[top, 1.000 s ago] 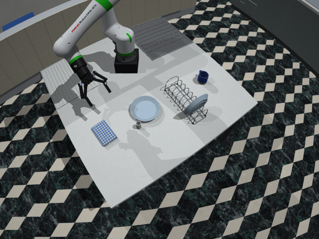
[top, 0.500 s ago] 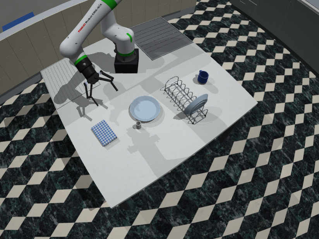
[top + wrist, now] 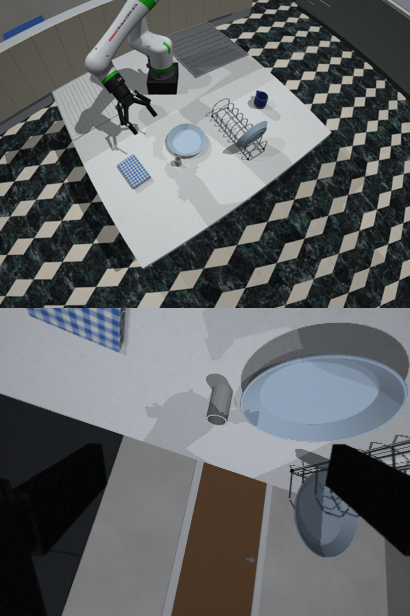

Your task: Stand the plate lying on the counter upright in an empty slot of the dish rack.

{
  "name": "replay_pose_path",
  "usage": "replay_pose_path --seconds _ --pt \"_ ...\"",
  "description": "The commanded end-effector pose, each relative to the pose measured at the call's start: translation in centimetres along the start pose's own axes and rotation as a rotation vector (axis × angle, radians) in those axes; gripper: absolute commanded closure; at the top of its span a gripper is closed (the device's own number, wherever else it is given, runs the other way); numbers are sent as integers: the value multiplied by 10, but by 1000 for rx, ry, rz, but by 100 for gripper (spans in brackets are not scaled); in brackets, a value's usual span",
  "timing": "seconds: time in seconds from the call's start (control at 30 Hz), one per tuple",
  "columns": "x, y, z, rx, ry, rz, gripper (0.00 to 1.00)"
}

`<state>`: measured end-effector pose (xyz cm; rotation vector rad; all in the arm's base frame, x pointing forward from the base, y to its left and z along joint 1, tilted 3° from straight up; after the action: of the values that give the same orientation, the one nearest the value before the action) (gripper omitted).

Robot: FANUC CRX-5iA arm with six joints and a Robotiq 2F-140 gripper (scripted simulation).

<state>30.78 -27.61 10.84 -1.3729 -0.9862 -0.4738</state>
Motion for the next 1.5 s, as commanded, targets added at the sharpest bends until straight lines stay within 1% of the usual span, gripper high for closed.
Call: replay_pose_path --seconds 0.0,0.27,0.33,0.37,0.7,0.83,0.9,0.97,1.27,1.4,1.47 --pt "-1 5 12 13 -157 8 0" --pt "-4 13 32 48 -411 26 0" --pt "-4 13 32 48 -411 26 0" --pt "-6 15 39 61 -498 30 0" --pt "-11 23 64 109 -807 38 0" --pt "-14 26 73 131 -934 38 0" --pt "-14 26 73 131 -934 38 0" --pt "-16 28 82 151 -1050 36 0" --pt "-23 32 102 199 -1322 24 0" --pt "-25 33 108 213 -1402 18 0" --pt "-25 33 108 213 -1402 18 0"
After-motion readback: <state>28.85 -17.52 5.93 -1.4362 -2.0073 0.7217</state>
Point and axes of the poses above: the point where the finger pads meet when closed, its own y axis out along the fingers, its own z axis across the jaws, x = y × z, the point moved 2 cm from there along -y, back along the fingers, and after that the axes turned 10 degrees about y, right-handed, at the moved point
